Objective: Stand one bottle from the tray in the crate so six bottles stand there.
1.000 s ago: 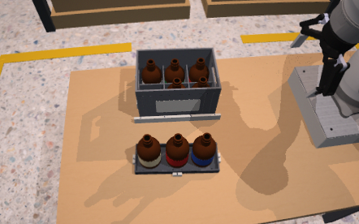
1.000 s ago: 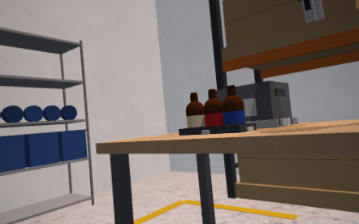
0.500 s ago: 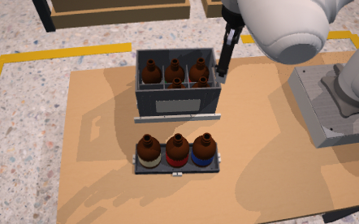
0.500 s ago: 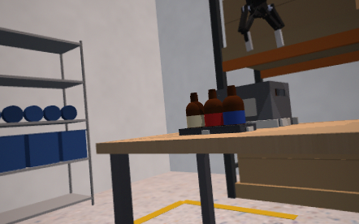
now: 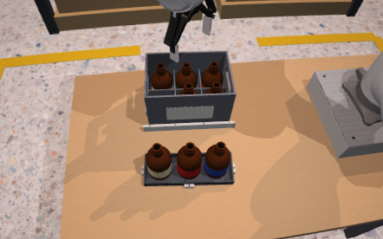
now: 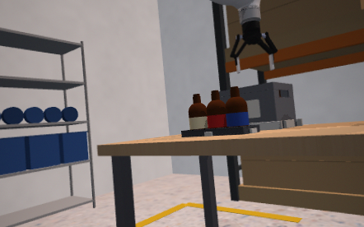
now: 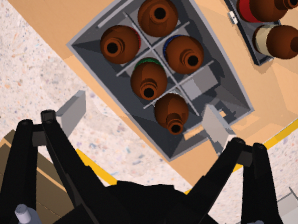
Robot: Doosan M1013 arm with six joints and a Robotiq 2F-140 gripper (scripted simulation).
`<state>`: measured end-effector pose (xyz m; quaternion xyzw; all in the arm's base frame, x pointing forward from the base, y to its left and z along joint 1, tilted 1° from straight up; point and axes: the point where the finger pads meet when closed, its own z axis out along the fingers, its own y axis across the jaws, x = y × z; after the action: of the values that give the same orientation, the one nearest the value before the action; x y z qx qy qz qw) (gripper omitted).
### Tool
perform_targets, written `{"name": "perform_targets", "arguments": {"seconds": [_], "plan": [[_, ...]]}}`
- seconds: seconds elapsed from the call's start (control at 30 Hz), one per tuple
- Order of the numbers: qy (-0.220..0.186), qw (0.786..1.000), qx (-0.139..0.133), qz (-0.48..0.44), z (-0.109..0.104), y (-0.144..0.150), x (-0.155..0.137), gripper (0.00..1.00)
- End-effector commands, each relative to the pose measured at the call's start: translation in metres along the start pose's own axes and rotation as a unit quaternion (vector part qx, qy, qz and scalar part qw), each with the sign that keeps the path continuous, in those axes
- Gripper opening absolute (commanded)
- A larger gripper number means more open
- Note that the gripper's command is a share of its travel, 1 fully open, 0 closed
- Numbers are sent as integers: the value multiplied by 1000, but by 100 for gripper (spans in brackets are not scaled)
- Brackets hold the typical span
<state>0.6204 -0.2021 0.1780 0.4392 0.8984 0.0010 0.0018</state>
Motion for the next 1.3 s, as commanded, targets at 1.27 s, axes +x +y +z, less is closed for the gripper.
{"name": "perform_targets", "arguments": {"seconds": [1.27], "plan": [[0,1000,-5,11,2,15,-2,0]]}}
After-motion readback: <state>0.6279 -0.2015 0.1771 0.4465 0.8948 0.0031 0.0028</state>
